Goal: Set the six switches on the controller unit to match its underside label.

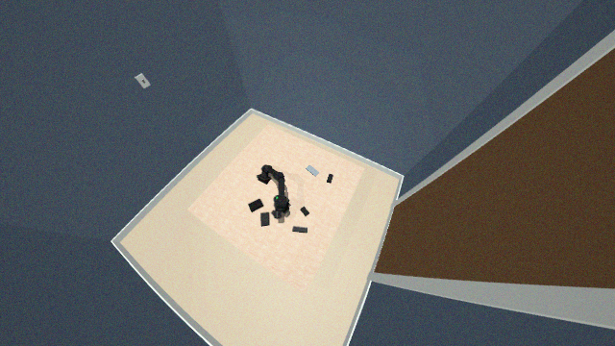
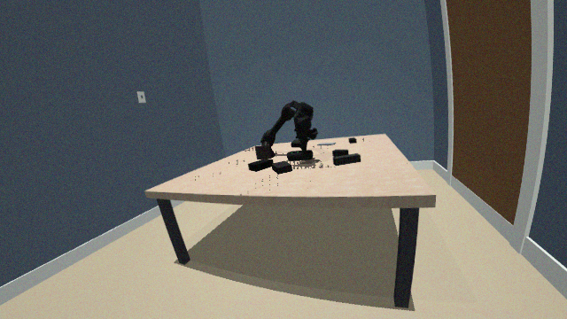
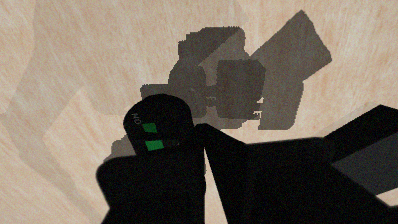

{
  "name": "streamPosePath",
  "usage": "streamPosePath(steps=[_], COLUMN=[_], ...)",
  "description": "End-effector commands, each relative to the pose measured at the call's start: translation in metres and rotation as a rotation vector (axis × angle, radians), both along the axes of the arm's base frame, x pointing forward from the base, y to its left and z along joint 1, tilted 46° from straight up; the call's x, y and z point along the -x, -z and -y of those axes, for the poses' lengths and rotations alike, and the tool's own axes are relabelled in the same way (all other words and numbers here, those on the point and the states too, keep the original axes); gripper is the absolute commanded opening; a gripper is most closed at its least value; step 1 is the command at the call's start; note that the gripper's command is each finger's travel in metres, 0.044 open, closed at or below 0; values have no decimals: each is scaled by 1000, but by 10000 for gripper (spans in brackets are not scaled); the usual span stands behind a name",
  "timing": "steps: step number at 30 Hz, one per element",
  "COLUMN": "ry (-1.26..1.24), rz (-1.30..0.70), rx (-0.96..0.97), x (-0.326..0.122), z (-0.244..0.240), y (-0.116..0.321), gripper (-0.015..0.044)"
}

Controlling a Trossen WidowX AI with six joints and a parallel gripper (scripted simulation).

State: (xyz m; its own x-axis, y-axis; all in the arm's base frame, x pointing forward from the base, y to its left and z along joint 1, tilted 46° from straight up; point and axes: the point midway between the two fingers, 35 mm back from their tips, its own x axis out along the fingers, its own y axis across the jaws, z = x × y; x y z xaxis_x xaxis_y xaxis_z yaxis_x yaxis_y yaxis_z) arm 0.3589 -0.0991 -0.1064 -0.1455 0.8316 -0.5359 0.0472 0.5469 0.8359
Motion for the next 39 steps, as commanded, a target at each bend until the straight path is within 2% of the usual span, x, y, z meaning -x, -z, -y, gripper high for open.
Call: streamPosePath(steps=[1,23,39], ry=[-6,-35,-36], rz=[18,106,108], rx=[-17,-92,-94], x=[0,4,4], z=[-4,-28,-31], y=[7,33,31], gripper=[0,0,0])
